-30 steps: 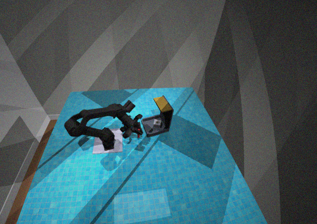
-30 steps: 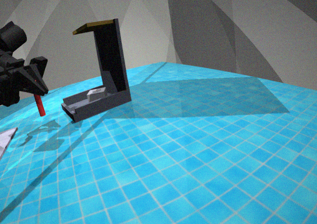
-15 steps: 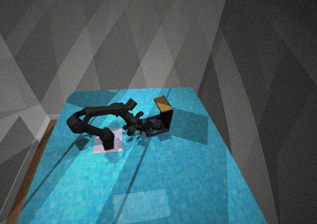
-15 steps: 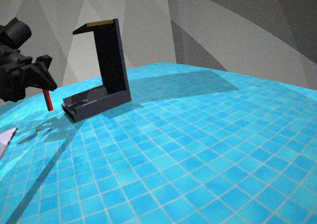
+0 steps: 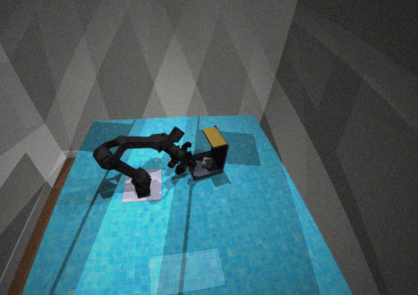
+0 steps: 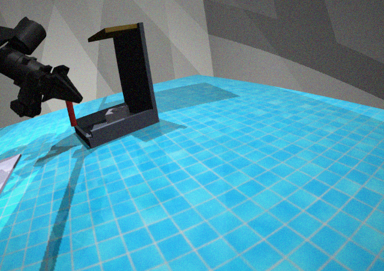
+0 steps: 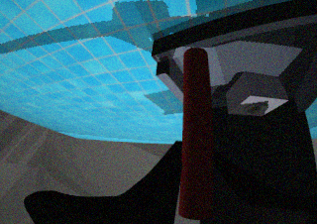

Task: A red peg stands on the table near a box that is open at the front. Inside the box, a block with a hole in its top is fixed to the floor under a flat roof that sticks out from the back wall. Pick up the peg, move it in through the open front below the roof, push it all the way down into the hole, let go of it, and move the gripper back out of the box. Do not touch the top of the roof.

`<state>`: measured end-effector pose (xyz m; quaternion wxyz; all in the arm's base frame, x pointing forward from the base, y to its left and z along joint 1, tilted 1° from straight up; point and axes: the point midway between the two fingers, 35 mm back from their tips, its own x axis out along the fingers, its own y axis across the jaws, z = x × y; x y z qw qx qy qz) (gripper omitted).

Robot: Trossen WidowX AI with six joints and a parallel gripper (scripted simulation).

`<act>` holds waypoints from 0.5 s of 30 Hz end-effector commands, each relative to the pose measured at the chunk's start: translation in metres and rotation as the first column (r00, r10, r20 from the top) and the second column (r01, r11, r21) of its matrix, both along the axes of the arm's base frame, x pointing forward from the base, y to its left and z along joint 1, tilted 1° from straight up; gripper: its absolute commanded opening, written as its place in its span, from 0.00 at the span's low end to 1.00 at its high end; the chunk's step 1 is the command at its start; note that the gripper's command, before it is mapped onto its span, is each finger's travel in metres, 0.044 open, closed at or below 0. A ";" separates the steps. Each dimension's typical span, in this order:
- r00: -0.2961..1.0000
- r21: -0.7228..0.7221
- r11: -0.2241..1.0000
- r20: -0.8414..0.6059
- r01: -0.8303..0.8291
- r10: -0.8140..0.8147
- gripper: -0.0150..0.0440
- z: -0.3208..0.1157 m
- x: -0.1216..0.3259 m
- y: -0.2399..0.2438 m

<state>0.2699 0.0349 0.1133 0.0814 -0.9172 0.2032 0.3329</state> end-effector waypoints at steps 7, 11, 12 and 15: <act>0.993 -0.001 0.993 0.014 -0.116 0.116 0.25 0.003 0.023 0.020; 0.986 -0.005 0.986 0.022 -0.164 0.164 0.25 0.004 0.032 0.028; 0.984 -0.007 0.984 0.024 -0.176 0.176 0.25 0.004 0.034 0.030; 0.977 -0.012 0.977 0.032 -0.212 0.212 0.25 0.004 0.041 0.035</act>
